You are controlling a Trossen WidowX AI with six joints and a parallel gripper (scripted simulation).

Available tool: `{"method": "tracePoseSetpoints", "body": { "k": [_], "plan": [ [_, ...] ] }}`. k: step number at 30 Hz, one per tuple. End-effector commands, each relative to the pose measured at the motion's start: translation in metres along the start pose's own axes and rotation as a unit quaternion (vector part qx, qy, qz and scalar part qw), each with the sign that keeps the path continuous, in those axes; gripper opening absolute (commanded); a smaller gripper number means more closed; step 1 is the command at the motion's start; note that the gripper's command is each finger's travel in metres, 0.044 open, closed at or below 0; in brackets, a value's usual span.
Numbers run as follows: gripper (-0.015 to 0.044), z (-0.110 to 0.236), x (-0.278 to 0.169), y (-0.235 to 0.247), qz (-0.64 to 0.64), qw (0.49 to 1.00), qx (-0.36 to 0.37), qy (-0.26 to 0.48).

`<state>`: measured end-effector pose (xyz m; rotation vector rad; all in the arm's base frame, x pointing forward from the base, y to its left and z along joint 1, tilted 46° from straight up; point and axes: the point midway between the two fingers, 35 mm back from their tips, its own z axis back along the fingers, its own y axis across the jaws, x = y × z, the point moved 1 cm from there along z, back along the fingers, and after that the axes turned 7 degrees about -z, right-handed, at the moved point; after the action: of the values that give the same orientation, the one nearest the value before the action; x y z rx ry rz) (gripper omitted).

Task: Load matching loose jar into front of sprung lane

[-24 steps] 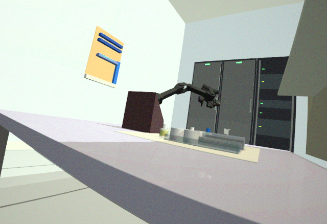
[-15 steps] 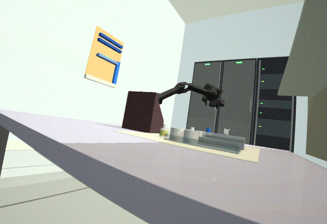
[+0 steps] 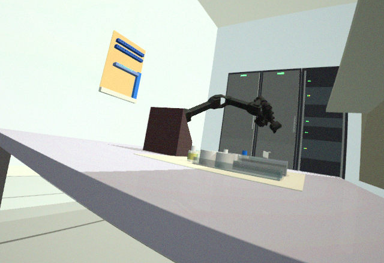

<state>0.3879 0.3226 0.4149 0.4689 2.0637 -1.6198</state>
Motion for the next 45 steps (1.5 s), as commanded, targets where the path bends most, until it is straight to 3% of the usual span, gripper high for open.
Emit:
{"method": "tracePoseSetpoints", "body": {
  "k": [1,10,15,20,26,33,39,45],
  "plan": [
    [0.0440,0.031,-0.014,0.053,-0.121,0.990,0.047,0.053],
    [0.0440,0.134,-0.017,0.175,-0.395,0.886,0.142,0.199],
    [0.0440,0.199,0.004,0.233,-0.527,0.783,0.176,0.280],
    [0.0440,0.266,0.042,0.281,-0.643,0.648,0.198,0.357],
    [0.0440,0.340,0.107,0.320,-0.750,0.456,0.206,0.432],
    [0.0440,0.410,0.205,0.338,-0.829,0.192,0.194,0.488],
    [0.0440,0.446,0.298,0.327,-0.851,-0.056,0.169,0.494],
    [0.0440,0.455,0.382,0.294,-0.828,-0.298,0.140,0.454]
  ]
}}
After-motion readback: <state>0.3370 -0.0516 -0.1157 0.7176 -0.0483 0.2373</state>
